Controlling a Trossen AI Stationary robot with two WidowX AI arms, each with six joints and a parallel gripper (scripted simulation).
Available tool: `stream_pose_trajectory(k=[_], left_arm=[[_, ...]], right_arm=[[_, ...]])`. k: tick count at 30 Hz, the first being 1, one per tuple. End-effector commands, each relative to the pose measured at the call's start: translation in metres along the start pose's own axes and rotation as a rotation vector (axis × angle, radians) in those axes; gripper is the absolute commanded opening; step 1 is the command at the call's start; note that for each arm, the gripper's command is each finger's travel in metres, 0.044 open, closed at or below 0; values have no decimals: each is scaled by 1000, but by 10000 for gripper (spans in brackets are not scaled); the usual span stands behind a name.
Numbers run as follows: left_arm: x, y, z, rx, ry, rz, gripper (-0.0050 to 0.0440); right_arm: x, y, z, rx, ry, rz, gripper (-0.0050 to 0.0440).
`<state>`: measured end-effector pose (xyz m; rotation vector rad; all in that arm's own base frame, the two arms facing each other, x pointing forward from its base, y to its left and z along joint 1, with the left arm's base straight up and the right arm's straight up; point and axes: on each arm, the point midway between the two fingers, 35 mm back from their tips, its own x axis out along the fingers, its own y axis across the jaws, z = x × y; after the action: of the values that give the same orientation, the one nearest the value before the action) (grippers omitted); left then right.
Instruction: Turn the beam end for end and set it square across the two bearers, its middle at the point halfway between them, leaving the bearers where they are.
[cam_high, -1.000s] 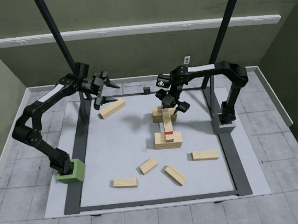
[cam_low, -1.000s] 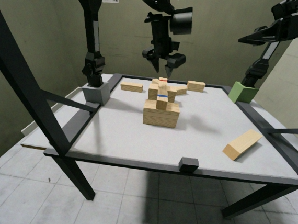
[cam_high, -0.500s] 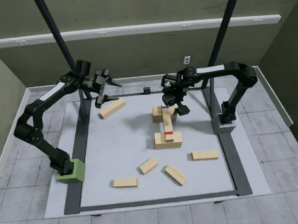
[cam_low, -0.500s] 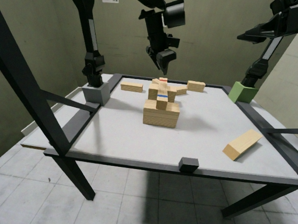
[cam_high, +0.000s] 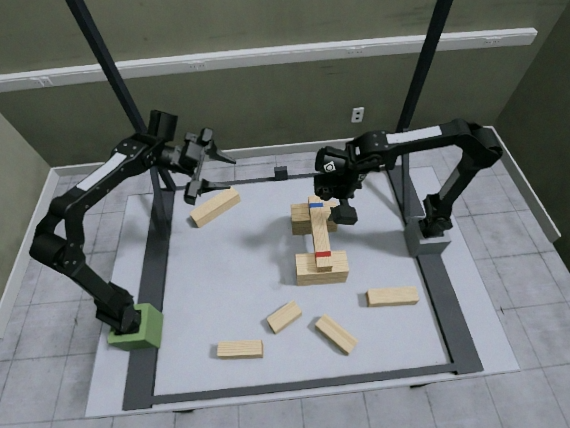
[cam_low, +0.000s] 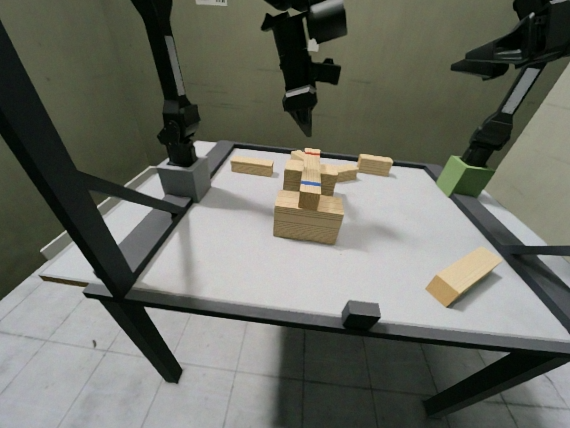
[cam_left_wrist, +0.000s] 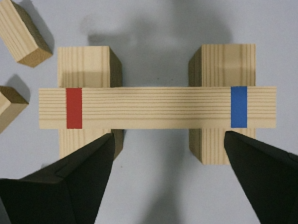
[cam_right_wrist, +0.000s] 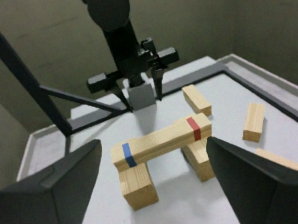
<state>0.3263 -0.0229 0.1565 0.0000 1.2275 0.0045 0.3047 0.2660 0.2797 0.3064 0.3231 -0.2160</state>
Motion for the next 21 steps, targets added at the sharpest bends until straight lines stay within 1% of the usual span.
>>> stream_pose_trajectory(k=[1,21], left_arm=[[-10,0,4,45,-34,-23,320],[-9,-1,5,44,-32,-20,320]], right_arm=[[-2,4,16,54,-7,9,320],[-4,2,17,50,-10,11,320]])
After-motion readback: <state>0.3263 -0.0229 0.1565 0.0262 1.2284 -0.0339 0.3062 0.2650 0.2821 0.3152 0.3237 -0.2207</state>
